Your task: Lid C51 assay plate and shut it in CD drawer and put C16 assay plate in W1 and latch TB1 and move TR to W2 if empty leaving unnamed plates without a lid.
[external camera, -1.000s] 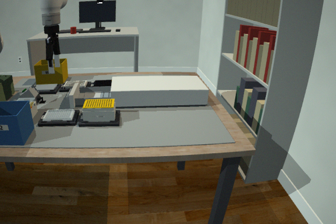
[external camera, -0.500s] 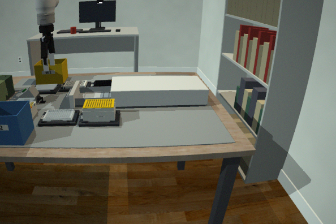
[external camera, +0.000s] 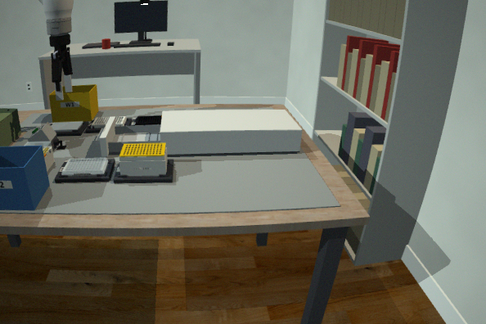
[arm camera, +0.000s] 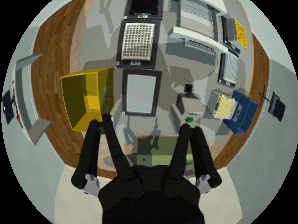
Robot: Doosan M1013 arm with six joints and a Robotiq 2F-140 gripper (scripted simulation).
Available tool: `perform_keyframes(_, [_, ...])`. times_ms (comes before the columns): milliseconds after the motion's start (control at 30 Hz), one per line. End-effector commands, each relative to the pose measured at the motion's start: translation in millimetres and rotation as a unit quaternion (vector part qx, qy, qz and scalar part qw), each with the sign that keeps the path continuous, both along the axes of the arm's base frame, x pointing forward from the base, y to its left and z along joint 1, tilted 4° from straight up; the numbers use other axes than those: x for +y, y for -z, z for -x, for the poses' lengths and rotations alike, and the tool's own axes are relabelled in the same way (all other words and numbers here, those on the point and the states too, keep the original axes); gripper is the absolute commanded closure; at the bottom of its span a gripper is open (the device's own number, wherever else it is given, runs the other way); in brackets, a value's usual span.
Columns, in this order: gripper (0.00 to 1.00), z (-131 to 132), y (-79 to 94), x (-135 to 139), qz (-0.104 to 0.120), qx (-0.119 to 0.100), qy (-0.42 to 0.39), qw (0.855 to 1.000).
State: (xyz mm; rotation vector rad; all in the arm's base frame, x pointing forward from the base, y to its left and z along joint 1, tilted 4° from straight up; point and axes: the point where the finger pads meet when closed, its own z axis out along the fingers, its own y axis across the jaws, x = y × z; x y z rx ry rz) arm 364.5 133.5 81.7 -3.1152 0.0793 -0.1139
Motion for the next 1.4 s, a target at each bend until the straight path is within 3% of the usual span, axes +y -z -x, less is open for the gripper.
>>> perform_keyframes(0, [0.34,9.4,-0.1,9.2,0.000,0.000,0.000,1.000])
perform_keyframes(467, [0.34,17.3,0.0,16.8,0.000,0.000,0.000,1.000])
perform_keyframes(1367, [0.34,14.9,33.2,17.5,0.000,0.000,0.000,1.000])
